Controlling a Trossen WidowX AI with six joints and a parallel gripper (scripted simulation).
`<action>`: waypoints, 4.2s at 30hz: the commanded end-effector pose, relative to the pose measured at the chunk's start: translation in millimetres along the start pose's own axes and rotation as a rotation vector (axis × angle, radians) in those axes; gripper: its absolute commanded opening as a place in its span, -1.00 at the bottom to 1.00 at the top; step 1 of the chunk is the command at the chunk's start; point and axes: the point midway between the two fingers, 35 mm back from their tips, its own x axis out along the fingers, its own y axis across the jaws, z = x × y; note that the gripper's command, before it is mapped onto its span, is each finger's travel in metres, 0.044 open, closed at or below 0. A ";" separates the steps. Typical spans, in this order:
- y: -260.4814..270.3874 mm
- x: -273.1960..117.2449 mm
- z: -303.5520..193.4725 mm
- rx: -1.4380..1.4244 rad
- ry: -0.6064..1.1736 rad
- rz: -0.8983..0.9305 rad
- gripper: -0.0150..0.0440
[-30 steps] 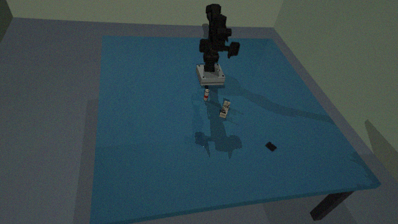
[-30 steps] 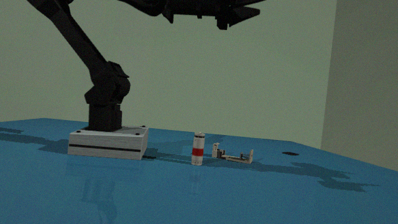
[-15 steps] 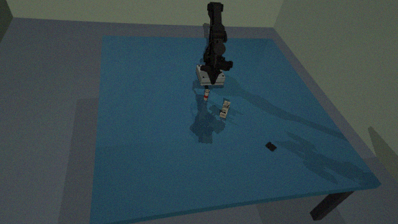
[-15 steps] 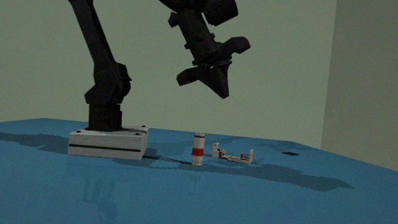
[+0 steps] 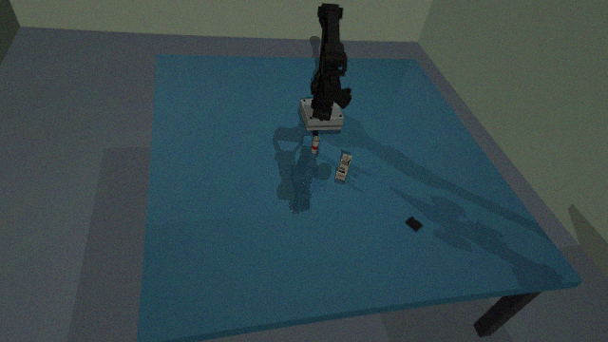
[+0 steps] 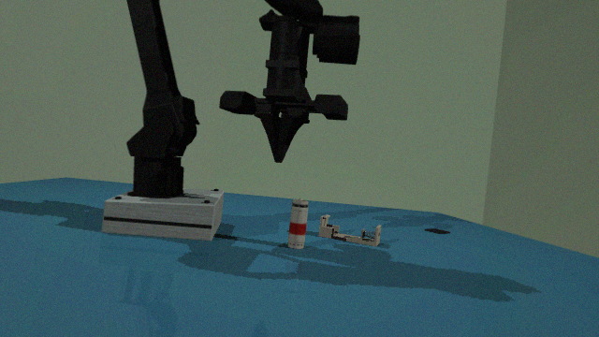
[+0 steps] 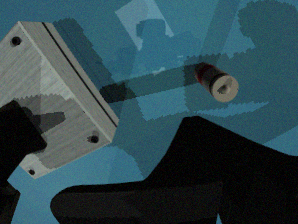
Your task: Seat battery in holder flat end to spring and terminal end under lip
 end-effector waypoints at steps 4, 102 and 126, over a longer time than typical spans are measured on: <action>-2.4 38.5 -0.5 -0.009 0.007 0.009 -0.49; -89.3 68.4 -2.0 1.584 0.007 -0.004 0.33; -90.3 89.0 -2.0 1.584 0.007 -0.004 0.33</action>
